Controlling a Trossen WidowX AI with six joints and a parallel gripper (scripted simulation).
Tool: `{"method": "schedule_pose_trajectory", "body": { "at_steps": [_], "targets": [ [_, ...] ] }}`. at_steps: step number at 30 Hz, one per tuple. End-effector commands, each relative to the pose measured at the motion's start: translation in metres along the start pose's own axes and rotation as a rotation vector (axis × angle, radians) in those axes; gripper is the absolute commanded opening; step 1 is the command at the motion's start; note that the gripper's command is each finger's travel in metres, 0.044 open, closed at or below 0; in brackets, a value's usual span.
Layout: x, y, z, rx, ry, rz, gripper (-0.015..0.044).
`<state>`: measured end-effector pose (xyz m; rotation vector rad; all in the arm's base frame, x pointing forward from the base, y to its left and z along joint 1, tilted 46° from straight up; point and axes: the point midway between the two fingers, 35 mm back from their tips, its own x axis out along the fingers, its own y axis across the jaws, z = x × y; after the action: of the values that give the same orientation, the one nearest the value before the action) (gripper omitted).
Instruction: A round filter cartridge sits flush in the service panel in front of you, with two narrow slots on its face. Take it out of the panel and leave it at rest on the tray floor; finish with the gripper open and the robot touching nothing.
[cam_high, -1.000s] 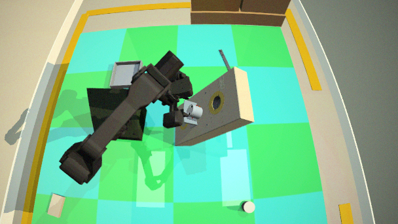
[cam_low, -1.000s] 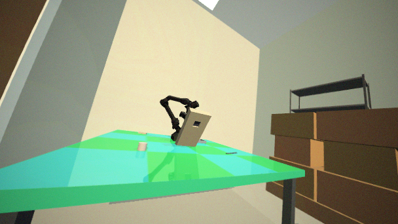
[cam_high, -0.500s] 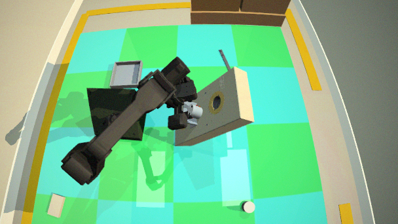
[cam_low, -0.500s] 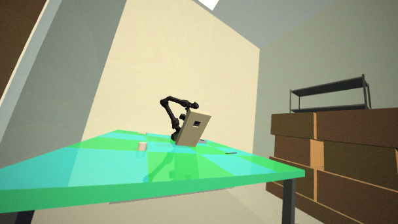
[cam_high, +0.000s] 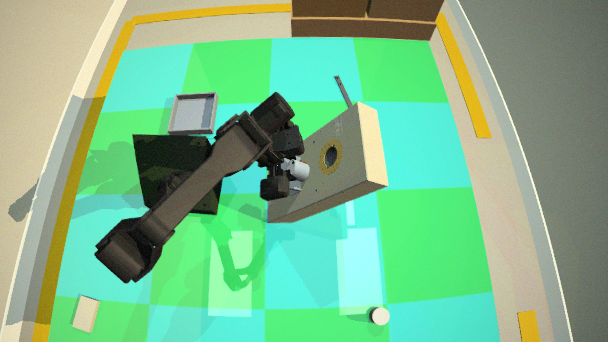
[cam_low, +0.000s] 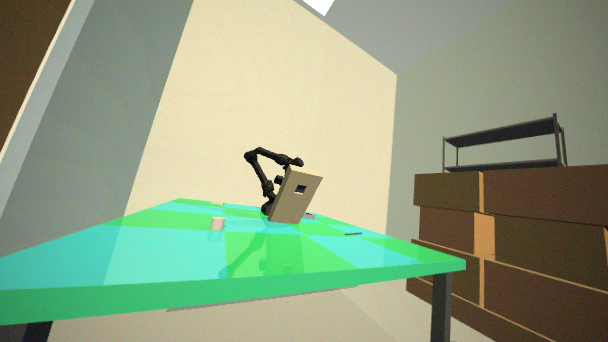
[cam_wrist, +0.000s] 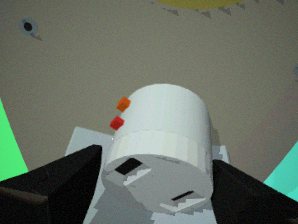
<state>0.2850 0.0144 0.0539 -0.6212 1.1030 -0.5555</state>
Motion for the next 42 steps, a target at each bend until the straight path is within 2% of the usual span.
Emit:
{"method": "schedule_pose_trajectory", "body": {
  "at_steps": [1, 4, 11, 12, 18, 33, 42],
  "targets": [
    [0.000, 0.000, 0.000, 0.003, 0.001, 0.000, 0.0212],
    [0.000, 0.000, 0.000, 0.003, 0.001, 0.000, 0.0192],
    [-0.004, 0.000, 0.008, 0.002, 0.000, 0.000, 0.0009],
    [-0.005, 0.000, 0.012, 0.002, 0.000, 0.000, 0.0000],
    [-0.014, 0.000, 0.023, 0.001, 0.000, 0.001, 0.0000],
    [-0.097, 0.002, 0.026, -0.002, 0.003, 0.003, 0.0000],
    [-0.096, 0.034, 0.029, 0.000, 0.002, 0.005, 0.0000]
  ]
}}
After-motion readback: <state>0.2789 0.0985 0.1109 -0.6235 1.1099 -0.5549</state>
